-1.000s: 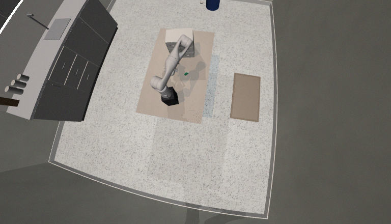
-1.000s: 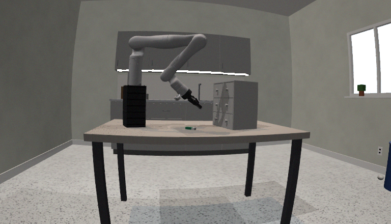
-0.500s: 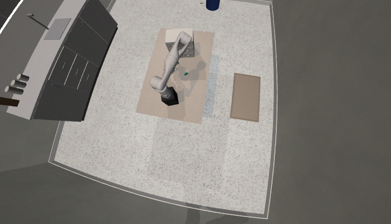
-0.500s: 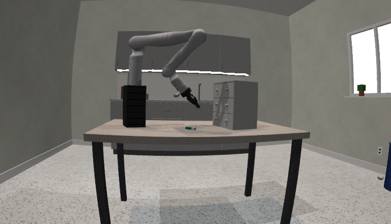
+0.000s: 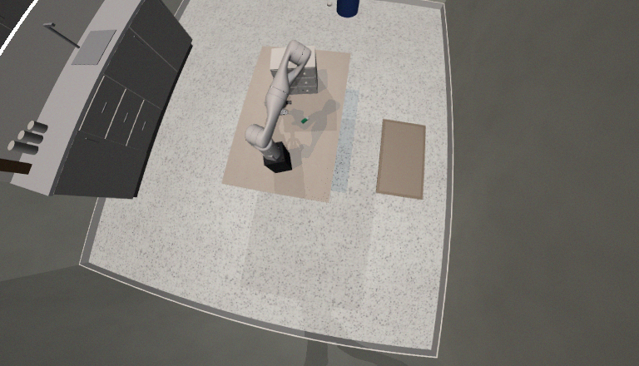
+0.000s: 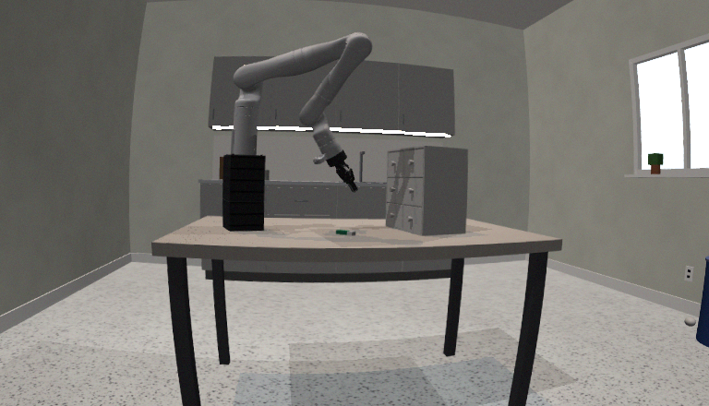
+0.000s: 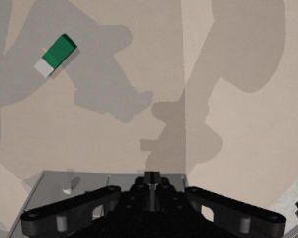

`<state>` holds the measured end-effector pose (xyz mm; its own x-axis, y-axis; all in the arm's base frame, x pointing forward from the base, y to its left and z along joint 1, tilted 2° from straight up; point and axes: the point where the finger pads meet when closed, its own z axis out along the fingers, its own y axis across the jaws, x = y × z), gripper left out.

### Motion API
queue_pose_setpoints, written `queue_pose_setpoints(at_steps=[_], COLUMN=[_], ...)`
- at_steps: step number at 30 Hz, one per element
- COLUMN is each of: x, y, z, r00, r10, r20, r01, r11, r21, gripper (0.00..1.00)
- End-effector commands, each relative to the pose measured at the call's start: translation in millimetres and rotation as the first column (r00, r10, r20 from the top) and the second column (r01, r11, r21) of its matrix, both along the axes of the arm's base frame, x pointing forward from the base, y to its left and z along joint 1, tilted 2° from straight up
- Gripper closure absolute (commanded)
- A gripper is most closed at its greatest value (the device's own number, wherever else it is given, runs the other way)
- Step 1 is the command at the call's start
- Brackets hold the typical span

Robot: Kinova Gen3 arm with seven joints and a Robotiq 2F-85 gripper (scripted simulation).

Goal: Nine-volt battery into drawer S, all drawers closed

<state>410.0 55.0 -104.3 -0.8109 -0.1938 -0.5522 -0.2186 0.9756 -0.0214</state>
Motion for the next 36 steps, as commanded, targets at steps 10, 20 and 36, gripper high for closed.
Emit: queue_pose_setpoints(at_steps=[10,20,36], x=[-4.8,-16.1,-33.2], y=[-4,-7,-10], z=[29.8,43.8,65.1], r00=[0.991,0.967,0.904], r10=[-0.005,-0.014,-0.034], r20=[-0.137,-0.256,-0.426], r01=[-0.001,-0.004,-0.014], r11=[0.999,0.998,0.994], r21=[-0.041,-0.07,-0.109], gripper=[1.0,1.0,1.0])
